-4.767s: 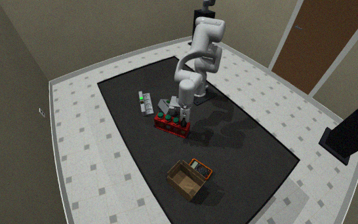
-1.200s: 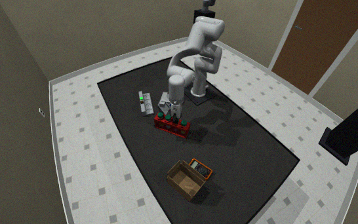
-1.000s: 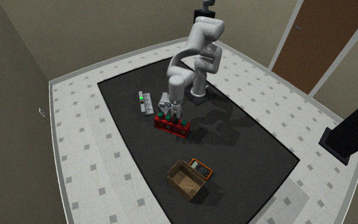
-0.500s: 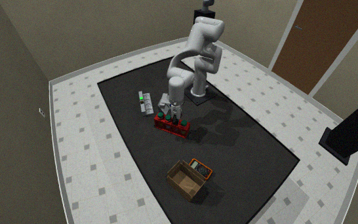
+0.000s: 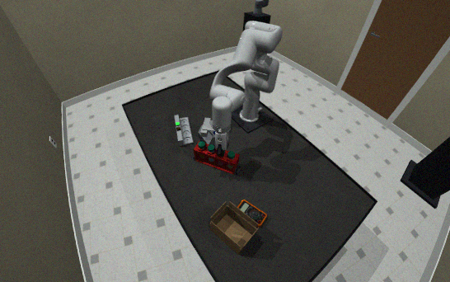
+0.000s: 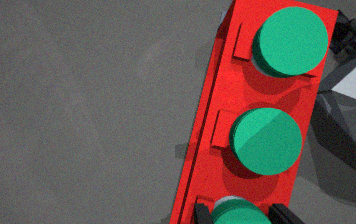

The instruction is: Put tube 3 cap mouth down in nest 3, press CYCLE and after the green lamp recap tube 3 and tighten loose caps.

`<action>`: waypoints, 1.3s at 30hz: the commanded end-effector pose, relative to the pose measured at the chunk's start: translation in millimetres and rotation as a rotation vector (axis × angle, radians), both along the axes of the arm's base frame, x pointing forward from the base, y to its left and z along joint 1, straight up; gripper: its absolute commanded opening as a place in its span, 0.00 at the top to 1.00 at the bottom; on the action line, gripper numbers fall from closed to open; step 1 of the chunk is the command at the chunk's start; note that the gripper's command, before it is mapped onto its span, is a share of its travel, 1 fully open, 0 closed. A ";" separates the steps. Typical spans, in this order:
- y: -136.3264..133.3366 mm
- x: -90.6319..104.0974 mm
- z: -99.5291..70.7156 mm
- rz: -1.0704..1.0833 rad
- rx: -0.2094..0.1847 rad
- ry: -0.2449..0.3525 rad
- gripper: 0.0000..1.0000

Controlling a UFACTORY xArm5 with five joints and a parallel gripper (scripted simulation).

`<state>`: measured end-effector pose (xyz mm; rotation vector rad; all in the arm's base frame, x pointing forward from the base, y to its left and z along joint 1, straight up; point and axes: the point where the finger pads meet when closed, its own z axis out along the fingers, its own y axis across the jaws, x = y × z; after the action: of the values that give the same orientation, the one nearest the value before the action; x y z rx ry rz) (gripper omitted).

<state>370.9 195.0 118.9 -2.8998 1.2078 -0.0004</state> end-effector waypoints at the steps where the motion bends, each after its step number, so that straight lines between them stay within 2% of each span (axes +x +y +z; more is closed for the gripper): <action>1: 0.6 1.2 1.3 0.000 0.002 -0.004 1.00; 13: 0.6 1.2 1.3 -0.160 0.002 -0.003 1.00; 28: 0.6 1.2 1.3 -0.460 0.003 -0.003 1.00; 33: 0.6 1.2 1.3 -0.489 0.003 -0.003 1.00; 34: 0.6 1.2 1.3 -0.489 0.003 -0.003 0.54; 39: 0.6 1.2 1.3 -0.489 0.003 -0.003 0.54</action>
<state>370.9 194.9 118.4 -2.5231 1.8719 0.0000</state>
